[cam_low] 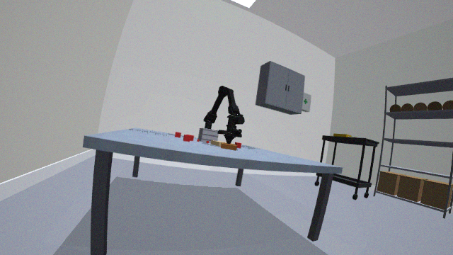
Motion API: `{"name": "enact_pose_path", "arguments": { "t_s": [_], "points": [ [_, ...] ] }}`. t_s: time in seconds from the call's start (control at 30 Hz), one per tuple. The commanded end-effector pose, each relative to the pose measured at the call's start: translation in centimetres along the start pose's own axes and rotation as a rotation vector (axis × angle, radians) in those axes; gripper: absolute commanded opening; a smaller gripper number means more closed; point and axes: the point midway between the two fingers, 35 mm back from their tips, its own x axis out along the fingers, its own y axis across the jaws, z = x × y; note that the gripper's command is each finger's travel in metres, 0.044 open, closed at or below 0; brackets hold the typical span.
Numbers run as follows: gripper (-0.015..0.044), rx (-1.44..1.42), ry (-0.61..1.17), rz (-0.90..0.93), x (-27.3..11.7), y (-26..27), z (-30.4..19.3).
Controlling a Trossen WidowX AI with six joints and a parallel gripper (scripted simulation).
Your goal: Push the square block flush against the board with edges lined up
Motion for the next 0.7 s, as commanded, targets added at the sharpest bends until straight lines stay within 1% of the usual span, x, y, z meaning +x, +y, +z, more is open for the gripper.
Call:
{"name": "enact_pose_path", "arguments": {
  "t_s": [0.0,0.33,0.67],
  "points": [
    [0.0000,-0.004,0.025,0.005,0.4,0.1,-0.8],
    [0.0000,-0.004,0.025,0.005,0.4,0.1,-0.7],
    [0.0000,-0.005,0.024,0.005,0.4,0.1,0.7]
  ]
}}
